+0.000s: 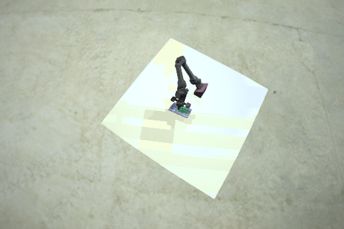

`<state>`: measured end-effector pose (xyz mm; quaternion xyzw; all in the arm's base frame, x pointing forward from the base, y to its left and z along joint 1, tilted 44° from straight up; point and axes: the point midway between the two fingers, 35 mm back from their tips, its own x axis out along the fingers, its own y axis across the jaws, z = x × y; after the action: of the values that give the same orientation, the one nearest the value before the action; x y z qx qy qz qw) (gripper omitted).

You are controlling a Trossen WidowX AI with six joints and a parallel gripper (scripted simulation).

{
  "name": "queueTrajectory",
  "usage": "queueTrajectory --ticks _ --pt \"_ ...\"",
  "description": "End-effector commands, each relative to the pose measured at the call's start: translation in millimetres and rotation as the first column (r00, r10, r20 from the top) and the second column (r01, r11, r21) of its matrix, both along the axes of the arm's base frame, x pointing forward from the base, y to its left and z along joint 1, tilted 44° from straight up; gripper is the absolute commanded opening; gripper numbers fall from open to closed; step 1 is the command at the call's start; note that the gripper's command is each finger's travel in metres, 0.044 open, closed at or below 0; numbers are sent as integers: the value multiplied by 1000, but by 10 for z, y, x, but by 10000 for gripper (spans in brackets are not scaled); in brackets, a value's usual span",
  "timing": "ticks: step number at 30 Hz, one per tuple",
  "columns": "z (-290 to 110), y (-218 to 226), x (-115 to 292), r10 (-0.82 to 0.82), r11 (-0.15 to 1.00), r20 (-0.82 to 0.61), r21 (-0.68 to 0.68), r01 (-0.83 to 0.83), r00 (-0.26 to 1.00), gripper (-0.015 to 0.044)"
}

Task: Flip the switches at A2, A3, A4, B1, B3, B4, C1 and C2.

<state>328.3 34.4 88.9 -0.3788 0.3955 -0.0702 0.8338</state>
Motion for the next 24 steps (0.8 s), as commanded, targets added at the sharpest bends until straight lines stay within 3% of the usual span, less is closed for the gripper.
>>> queueTrajectory --ticks 1,10,16,24 --pt "-21 2 5 4 1000 -5 0 -4 1000 0" --pt "-28 -3 14 4 1000 -5 0 -4 1000 0" --pt "339 250 -428 21 1000 8 5 -21 1000 0" --pt "260 307 -494 21 1000 5 8 -21 1000 0"
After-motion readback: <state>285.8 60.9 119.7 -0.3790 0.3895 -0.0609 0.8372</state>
